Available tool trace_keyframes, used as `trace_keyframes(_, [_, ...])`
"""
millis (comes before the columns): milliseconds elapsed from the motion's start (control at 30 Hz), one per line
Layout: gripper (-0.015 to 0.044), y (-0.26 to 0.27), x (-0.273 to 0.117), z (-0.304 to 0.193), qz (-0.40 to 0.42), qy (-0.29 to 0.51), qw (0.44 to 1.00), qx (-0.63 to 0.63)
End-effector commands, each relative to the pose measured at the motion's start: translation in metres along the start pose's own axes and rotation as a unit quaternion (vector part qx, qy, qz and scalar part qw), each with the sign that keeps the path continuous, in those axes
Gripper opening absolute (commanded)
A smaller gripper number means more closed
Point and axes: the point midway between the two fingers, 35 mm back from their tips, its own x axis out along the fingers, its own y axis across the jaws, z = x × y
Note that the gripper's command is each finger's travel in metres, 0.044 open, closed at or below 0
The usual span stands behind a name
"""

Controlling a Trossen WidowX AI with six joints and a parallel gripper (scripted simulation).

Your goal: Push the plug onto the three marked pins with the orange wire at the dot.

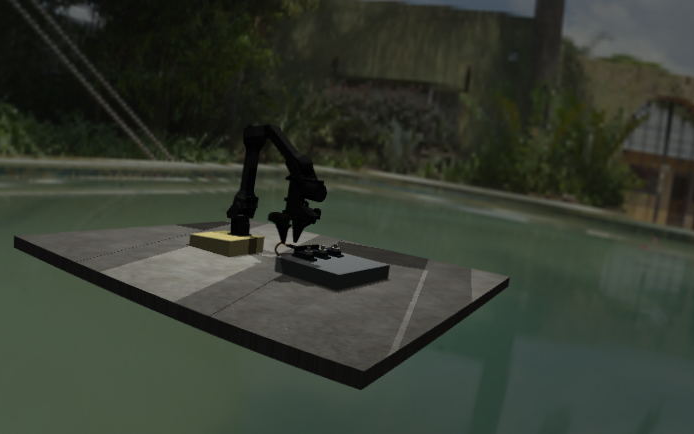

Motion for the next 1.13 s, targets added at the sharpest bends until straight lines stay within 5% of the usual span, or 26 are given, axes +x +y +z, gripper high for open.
trace_keyframes(0, [0.0368,0.000,-0.031,0.005,0.001,-0.015,1.000,0.002])
trace_keyframes(100, [0.0440,0.000,-0.050,0.003,0.001,-0.015,1.000,0.002])
trace_keyframes(1100, [0.0440,0.000,-0.050,0.003,0.001,-0.015,1.000,0.002])
